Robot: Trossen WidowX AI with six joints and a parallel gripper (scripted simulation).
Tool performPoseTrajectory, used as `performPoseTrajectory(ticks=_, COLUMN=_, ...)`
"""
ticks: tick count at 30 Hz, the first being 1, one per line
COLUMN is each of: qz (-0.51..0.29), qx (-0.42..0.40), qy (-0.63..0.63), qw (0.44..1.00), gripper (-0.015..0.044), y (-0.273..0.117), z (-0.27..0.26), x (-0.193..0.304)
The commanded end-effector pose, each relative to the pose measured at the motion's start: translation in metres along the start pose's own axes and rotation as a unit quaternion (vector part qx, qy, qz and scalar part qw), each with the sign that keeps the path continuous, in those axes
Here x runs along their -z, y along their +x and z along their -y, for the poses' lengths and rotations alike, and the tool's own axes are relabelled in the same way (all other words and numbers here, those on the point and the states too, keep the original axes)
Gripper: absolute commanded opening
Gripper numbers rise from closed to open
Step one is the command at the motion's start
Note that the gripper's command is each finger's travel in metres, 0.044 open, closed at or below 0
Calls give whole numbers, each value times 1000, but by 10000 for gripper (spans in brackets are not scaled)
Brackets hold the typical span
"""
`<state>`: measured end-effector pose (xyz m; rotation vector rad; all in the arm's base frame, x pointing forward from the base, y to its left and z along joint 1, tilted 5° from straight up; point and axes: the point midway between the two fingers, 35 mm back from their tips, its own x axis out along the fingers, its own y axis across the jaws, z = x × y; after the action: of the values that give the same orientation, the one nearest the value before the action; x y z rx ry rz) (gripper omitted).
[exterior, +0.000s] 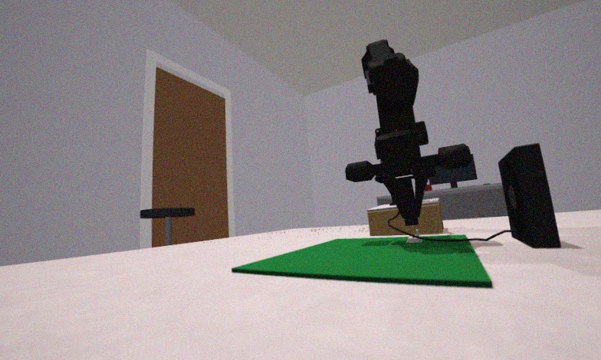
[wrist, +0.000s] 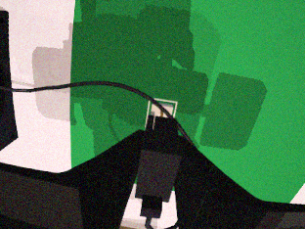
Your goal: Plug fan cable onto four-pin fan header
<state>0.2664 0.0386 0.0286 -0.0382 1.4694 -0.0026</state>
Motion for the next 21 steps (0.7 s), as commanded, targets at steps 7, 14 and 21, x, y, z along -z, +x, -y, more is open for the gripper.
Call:
performPoseTrajectory(ticks=7, qz=-2, qx=2, qy=0, qw=1000, gripper=0, y=3, z=1, x=1)
performPoseTrajectory(ticks=14, qz=-2, qx=2, qy=0, qw=1000, gripper=0, y=4, z=1, x=1)
performPoseTrajectory(ticks=21, qz=-2, qx=2, qy=0, qw=1000, gripper=0, y=5, z=1, x=2)
